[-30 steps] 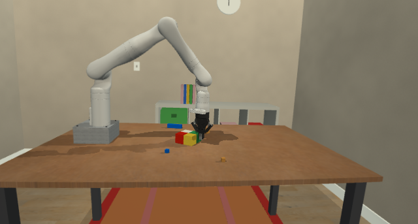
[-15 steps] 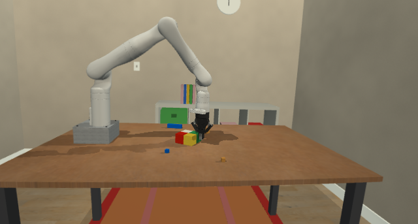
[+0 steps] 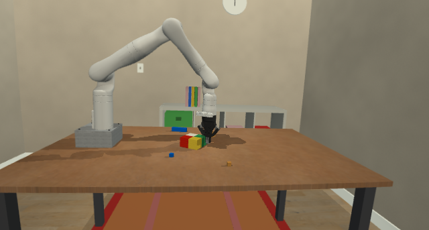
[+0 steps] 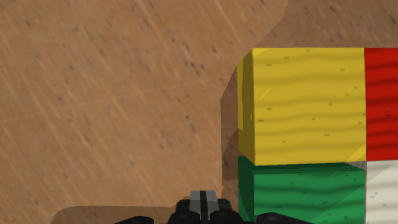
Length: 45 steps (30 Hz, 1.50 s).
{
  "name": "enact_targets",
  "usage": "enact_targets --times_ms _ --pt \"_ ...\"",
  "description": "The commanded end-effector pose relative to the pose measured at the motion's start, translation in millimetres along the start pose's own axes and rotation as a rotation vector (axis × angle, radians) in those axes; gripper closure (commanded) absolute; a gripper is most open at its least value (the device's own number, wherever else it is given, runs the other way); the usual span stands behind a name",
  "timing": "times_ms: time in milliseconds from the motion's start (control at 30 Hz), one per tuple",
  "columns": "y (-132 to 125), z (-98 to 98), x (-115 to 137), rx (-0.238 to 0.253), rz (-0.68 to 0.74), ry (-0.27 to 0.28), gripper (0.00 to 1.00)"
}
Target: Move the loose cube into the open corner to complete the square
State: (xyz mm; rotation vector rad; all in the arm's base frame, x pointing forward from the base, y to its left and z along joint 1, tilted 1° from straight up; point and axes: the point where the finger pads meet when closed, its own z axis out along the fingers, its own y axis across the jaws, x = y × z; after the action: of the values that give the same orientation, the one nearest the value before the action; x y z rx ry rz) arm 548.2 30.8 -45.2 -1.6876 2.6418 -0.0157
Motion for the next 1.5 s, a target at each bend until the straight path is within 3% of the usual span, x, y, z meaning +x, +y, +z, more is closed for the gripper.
enact_targets --times_ms 0,633,1467 --pt "-2.1 -0.3 0.0 0.001 0.001 -0.001 0.90" --pt "-2.4 -9.3 0.0 0.001 0.001 -0.001 0.90" --pt "-2.3 -69.3 0.0 0.001 0.001 -0.001 0.90"
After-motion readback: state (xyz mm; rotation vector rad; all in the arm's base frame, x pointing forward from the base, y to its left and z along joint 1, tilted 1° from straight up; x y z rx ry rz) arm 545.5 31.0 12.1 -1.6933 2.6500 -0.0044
